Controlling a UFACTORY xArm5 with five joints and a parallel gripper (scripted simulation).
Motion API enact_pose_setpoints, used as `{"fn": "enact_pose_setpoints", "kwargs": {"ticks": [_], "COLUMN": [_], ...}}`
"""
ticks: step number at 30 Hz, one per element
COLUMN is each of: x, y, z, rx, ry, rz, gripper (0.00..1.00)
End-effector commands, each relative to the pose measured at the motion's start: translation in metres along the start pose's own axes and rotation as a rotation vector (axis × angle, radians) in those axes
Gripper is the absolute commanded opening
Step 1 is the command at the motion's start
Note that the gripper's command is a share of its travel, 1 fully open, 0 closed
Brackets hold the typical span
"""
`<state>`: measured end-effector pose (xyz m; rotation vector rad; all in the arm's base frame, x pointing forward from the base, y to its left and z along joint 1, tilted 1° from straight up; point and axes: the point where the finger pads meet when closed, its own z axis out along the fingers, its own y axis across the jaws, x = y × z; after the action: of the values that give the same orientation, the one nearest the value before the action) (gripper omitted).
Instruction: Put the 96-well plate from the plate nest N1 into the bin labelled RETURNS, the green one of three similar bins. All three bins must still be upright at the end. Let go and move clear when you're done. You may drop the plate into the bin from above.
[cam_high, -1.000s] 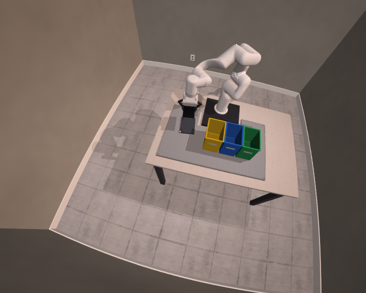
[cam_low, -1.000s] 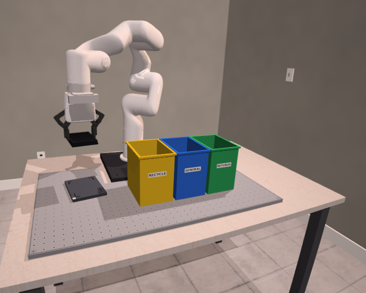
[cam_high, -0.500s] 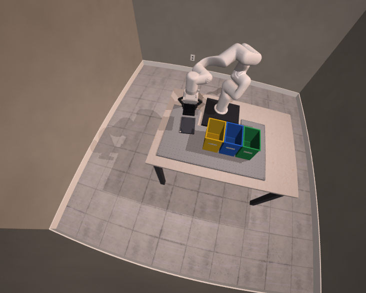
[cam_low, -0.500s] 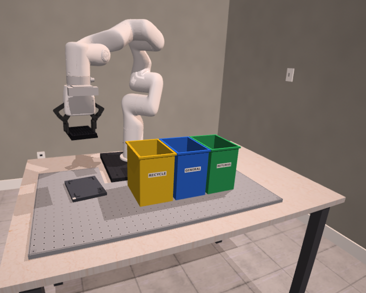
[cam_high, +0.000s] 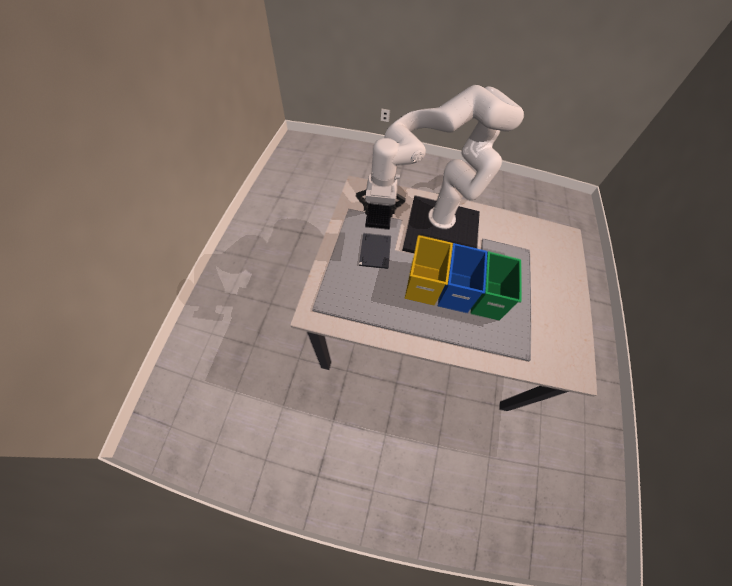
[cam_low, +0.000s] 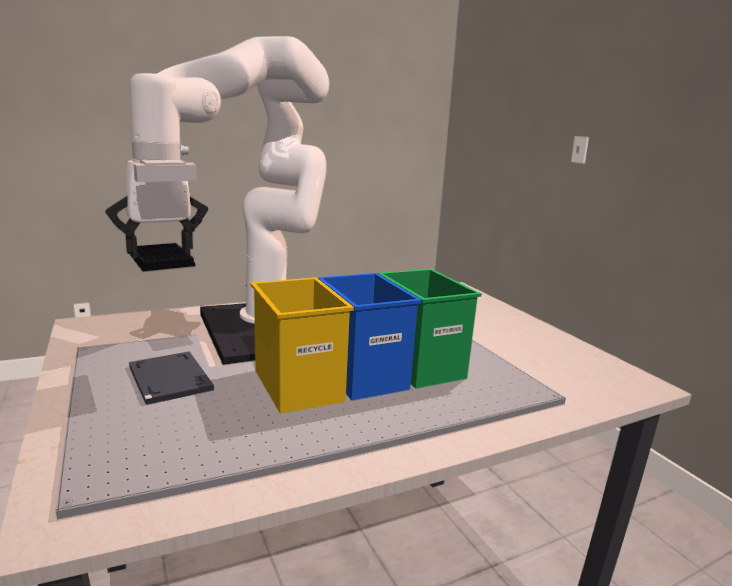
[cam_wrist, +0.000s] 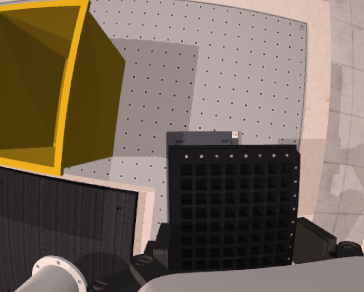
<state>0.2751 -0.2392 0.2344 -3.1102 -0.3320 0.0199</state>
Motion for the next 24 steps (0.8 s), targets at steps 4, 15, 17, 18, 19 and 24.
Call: {"fn": "enact_pose_setpoints", "kwargs": {"ticks": [4, 15, 17, 18, 19, 24], "x": [0.001, 0.010, 0.011, 0.011, 0.012, 0.018], "y": [0.001, -0.024, -0.027, -0.027, -0.031, -0.046], "z": [-0.002, -0.002, -0.002, -0.002, -0.002, -0.001], "rx": [-0.003, -0.004, -0.005, -0.005, -0.005, -0.006], "ry": [0.002, 0.003, 0.003, 0.003, 0.003, 0.003], "rz": [0.000, 0.135, 0.135, 0.135, 0.135, 0.135], "gripper": [0.00, 0.00, 0.00, 0.00, 0.00, 0.00]}}
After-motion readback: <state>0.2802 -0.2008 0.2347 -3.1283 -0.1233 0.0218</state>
